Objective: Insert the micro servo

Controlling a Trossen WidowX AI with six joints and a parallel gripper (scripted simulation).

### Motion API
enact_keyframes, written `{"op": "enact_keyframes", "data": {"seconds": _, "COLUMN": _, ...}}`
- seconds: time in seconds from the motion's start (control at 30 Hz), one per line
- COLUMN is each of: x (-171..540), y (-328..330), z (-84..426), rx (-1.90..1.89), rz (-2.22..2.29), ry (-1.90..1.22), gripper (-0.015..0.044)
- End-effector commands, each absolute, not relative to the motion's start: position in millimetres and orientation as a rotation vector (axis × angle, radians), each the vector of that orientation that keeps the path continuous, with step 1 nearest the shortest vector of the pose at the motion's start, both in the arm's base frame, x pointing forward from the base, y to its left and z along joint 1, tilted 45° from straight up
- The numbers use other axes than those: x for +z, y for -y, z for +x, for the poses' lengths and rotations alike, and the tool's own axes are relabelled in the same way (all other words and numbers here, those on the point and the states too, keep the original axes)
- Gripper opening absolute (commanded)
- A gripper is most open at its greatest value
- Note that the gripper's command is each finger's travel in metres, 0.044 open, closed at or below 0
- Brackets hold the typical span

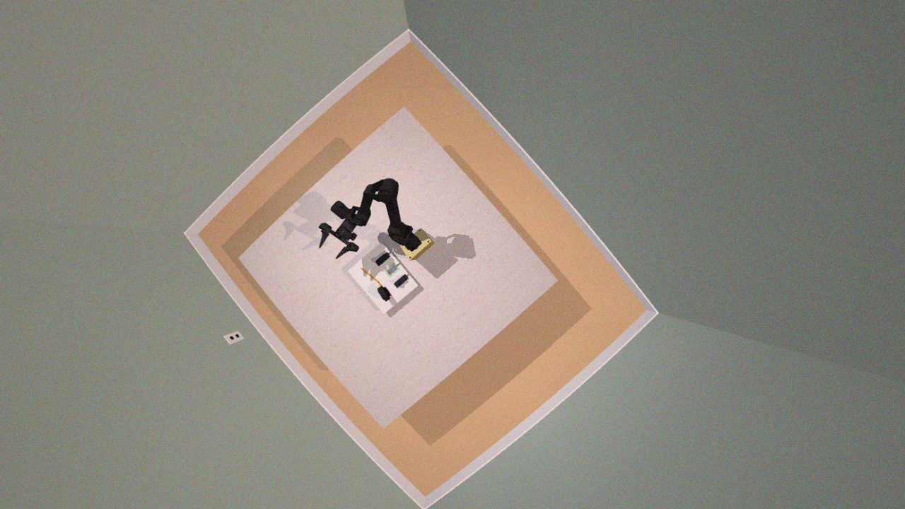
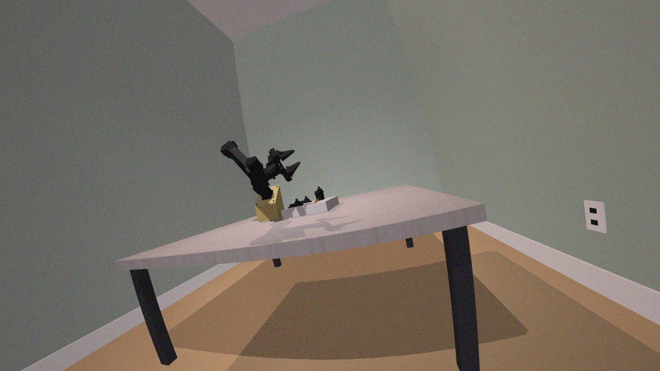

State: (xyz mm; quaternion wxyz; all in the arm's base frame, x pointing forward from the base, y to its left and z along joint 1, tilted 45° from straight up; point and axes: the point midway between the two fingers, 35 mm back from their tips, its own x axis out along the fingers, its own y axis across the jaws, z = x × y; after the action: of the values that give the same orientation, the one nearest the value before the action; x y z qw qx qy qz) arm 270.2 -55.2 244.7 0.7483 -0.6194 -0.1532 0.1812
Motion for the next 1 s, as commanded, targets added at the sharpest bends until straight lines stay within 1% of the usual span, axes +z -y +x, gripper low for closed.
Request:
{"op": "enact_keyframes", "data": {"seconds": 0.0, "x": 244, "y": 55, "z": 271, "rx": 0.397, "rz": -1.350, "ry": 0.332, "gripper": 0.0426}}
{"op": "enact_keyframes", "data": {"seconds": 0.03, "x": 244, "y": 56, "z": 272, "rx": 0.398, "rz": -1.342, "ry": 0.326, "gripper": 0.0440}}
{"op": "enact_keyframes", "data": {"seconds": 0.4, "x": 218, "y": 56, "z": 312, "rx": 0.442, "rz": -1.127, "ry": 0.131, "gripper": 0.0440}}
{"op": "enact_keyframes", "data": {"seconds": 0.7, "x": 181, "y": 46, "z": 342, "rx": 0.502, "rz": -0.963, "ry": -0.085, "gripper": 0.0440}}
{"op": "enact_keyframes", "data": {"seconds": 0.97, "x": 145, "y": 30, "z": 358, "rx": 0.566, "rz": -0.862, "ry": -0.285, "gripper": 0.0440}}
